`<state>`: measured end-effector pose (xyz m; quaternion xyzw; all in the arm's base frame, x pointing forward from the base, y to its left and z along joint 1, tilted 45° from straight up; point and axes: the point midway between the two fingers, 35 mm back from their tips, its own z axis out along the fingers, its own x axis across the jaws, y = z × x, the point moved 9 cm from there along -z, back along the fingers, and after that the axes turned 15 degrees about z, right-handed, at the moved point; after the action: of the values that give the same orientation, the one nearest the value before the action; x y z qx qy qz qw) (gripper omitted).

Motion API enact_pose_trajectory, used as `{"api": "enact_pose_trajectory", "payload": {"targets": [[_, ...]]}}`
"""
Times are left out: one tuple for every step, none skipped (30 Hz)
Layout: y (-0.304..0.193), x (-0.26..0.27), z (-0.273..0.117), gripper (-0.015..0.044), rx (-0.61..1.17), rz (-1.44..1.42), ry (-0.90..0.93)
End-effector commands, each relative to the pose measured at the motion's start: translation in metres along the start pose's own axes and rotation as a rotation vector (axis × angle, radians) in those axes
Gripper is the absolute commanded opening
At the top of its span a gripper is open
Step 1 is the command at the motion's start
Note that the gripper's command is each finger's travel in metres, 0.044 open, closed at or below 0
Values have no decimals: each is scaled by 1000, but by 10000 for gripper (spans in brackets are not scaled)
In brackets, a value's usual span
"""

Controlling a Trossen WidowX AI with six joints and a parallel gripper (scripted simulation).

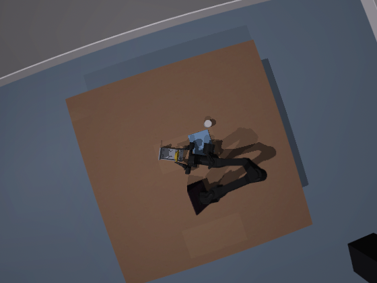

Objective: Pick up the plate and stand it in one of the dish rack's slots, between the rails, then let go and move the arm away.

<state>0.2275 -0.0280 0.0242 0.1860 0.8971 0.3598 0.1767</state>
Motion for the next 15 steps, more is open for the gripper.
{"api": "enact_pose_trajectory", "payload": {"targets": [[1, 0, 0, 0, 0, 2, -2], [1, 0, 0, 0, 0, 2, -2], [1, 0, 0, 0, 0, 2, -2], [0, 0, 0, 26, 0, 1, -1], [0, 0, 0, 52, 0, -1, -1], [0, 0, 0, 79, 0, -1, -1], [0, 0, 0, 105, 0, -1, -1], [0, 0, 0, 131, 0, -1, -1], [0, 0, 0, 157, 0, -1, -1], [0, 0, 0, 184, 0, -1, -1], [0, 0, 0, 210, 0, -1, -1], [0, 0, 0, 236, 0, -1, -1], [0, 0, 0, 262, 0, -1, -1], [0, 0, 0, 289, 0, -1, -1], [0, 0, 0, 315, 0, -1, -1]]}}
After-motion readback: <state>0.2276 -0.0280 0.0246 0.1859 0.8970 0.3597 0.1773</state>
